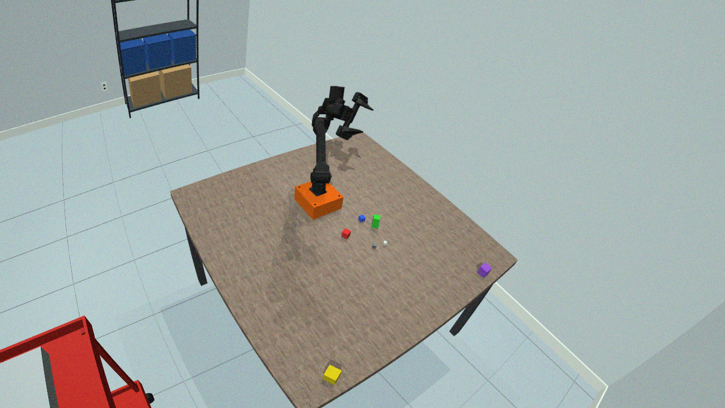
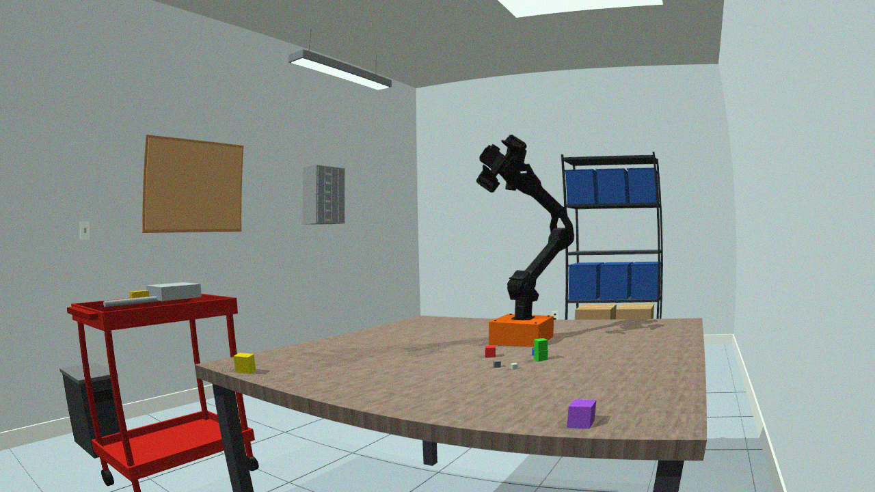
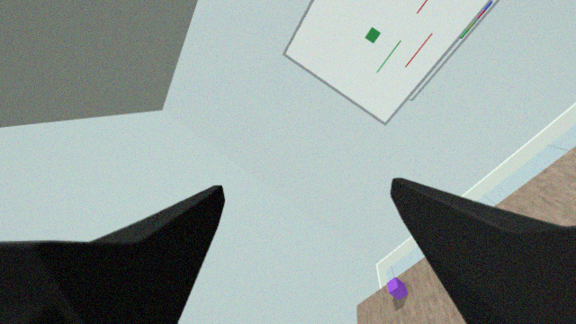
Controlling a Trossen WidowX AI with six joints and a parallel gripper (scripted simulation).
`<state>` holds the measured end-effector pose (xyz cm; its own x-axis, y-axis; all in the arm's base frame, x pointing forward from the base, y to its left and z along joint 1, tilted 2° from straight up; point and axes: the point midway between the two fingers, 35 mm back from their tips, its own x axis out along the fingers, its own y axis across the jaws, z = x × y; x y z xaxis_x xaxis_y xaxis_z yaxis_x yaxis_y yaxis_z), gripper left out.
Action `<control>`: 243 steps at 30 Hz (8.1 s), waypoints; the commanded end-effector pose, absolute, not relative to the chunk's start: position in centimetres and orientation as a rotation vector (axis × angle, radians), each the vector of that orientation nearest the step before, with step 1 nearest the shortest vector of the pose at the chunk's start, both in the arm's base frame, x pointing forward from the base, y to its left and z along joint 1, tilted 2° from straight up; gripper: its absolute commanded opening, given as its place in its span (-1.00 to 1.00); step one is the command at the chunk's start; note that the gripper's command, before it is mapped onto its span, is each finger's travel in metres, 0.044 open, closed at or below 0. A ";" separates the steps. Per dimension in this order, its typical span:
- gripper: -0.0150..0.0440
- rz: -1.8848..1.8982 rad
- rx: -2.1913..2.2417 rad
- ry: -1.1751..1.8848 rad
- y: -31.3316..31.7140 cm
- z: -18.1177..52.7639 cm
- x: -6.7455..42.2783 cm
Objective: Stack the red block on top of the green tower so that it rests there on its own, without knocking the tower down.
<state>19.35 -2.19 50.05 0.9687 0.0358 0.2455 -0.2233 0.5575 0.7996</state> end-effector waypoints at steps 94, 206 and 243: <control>1.00 0.309 -0.280 1.511 -2.2 -2.7 25.6; -0.49 0.321 -0.267 1.505 13.7 7.0 27.7; -0.49 0.322 -0.267 1.505 13.8 3.9 27.8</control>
